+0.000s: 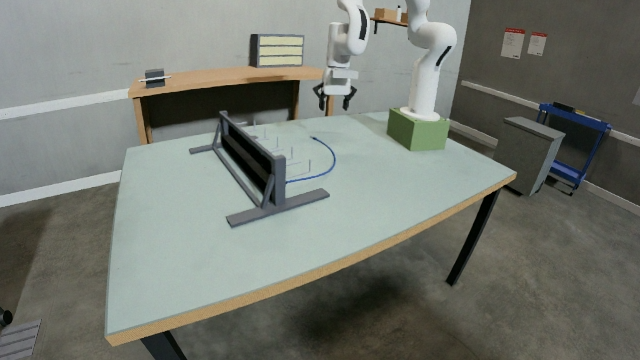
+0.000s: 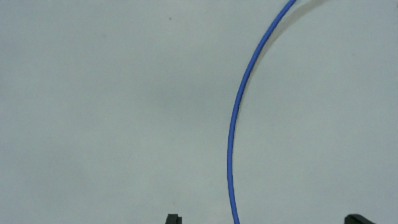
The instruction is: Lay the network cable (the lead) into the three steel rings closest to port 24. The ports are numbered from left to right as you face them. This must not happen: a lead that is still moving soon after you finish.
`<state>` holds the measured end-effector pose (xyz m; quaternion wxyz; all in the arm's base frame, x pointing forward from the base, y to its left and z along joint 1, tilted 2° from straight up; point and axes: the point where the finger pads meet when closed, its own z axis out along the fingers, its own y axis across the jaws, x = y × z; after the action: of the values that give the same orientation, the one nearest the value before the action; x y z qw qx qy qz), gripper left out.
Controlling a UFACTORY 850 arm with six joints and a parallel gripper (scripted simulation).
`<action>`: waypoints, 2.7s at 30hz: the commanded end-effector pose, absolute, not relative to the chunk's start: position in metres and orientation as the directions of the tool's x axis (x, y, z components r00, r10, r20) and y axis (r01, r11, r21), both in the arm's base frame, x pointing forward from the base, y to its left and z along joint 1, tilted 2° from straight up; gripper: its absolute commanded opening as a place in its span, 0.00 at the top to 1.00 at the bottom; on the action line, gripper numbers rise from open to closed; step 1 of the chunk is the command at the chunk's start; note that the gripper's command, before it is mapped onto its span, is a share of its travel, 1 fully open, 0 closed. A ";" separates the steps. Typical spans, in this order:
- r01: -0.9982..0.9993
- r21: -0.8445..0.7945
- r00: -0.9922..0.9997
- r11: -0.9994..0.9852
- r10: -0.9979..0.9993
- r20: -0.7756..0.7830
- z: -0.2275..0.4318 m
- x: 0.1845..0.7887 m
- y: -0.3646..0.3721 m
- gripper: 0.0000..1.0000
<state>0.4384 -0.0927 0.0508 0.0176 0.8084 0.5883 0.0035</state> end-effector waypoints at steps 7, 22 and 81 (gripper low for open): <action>0.959 0.033 0.282 -0.282 0.959 -0.004 0.048 0.435 -0.094 0.00; 0.959 0.033 0.282 -0.282 0.959 -0.004 0.048 0.435 -0.094 1.00; 0.968 0.033 0.248 -0.248 0.969 -0.003 0.048 0.439 -0.100 0.65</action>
<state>0.4377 -0.0994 0.0470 0.0133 0.7898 0.6132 0.0081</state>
